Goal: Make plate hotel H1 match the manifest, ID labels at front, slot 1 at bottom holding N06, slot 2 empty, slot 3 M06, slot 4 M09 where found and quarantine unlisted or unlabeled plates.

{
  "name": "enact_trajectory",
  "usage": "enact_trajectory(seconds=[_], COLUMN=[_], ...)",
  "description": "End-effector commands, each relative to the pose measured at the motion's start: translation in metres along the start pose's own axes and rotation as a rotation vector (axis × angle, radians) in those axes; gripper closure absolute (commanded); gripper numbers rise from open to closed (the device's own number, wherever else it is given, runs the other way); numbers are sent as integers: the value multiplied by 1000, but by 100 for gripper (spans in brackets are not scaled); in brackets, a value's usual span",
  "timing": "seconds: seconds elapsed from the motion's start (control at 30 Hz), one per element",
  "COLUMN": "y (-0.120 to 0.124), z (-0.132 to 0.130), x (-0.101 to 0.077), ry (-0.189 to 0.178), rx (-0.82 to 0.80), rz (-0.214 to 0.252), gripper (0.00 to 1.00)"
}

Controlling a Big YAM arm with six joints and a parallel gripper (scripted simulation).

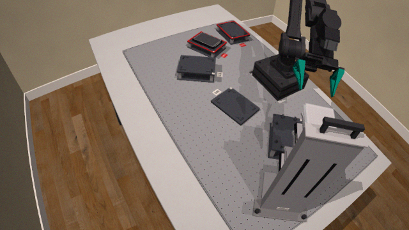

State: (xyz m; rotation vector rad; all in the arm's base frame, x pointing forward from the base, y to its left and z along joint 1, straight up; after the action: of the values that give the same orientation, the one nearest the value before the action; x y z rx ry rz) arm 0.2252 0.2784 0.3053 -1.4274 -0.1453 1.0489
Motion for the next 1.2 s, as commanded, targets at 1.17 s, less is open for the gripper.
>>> enact_trajectory(seconds=[1.17], y=[-61], z=[12], x=[34], ry=[-16], rx=[-4], rz=[-76], gripper=[0])
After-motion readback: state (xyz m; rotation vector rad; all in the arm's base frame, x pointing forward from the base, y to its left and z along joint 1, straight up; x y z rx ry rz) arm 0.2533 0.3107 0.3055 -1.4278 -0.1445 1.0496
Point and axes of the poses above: the point where the finger pads meet when closed, its own x axis out along the fingers, its own z axis across the jaws, y = z × x, the point moved 7 cm from there along -x, back along the fingers, and after that the axes turned 14 degrees about x, right-handed, at the moved point
